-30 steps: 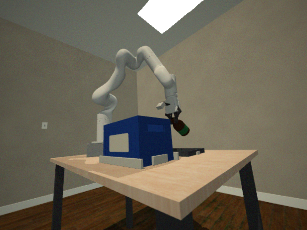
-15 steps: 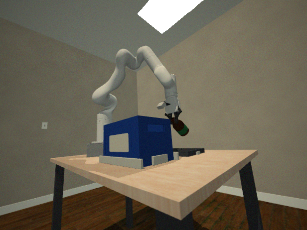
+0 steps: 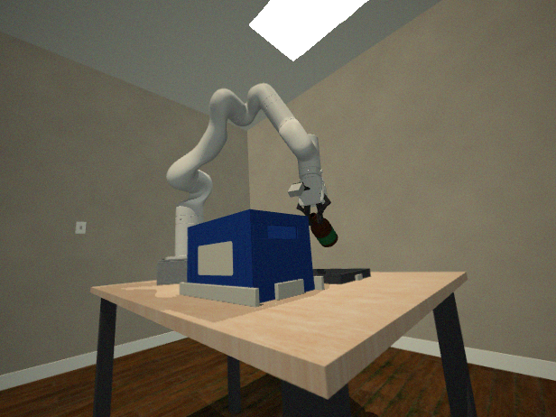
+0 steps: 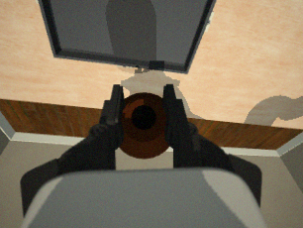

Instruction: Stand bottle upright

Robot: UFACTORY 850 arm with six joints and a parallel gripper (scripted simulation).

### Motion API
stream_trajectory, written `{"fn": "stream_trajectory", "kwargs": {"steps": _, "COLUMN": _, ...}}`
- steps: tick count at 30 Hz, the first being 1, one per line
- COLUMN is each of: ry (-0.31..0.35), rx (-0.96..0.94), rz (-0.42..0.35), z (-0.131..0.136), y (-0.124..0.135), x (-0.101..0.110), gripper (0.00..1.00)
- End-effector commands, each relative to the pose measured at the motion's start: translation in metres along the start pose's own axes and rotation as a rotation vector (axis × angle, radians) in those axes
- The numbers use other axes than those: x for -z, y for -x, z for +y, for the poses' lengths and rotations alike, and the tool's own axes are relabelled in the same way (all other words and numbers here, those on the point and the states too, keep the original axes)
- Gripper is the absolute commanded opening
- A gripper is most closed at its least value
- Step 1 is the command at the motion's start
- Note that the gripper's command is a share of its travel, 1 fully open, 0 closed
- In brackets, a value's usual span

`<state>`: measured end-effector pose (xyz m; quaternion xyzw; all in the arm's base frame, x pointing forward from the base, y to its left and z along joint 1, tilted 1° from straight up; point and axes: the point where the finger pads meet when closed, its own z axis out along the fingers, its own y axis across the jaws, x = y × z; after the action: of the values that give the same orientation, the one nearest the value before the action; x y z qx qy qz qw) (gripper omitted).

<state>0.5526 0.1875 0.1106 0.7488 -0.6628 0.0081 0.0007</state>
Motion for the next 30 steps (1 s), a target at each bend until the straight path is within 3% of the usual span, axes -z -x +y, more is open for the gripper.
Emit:
{"fn": "stream_trajectory", "kwargs": {"steps": 1, "ry": -0.002, "rx": 0.017, "rz": -0.002, "z": -0.0009, "y": 0.0002, "x": 0.0010, "gripper": 0.00}}
{"fn": "stream_trajectory", "kwargs": {"steps": 20, "ry": -0.002, "rx": 0.029, "rz": -0.002, "z": -0.0009, "y": 0.0002, "x": 0.0010, "gripper": 0.00}}
{"fn": "stream_trajectory", "kwargs": {"steps": 30, "ry": -0.002, "rx": 0.150, "rz": -0.002, "z": -0.0009, "y": 0.0002, "x": 0.0010, "gripper": 0.00}}
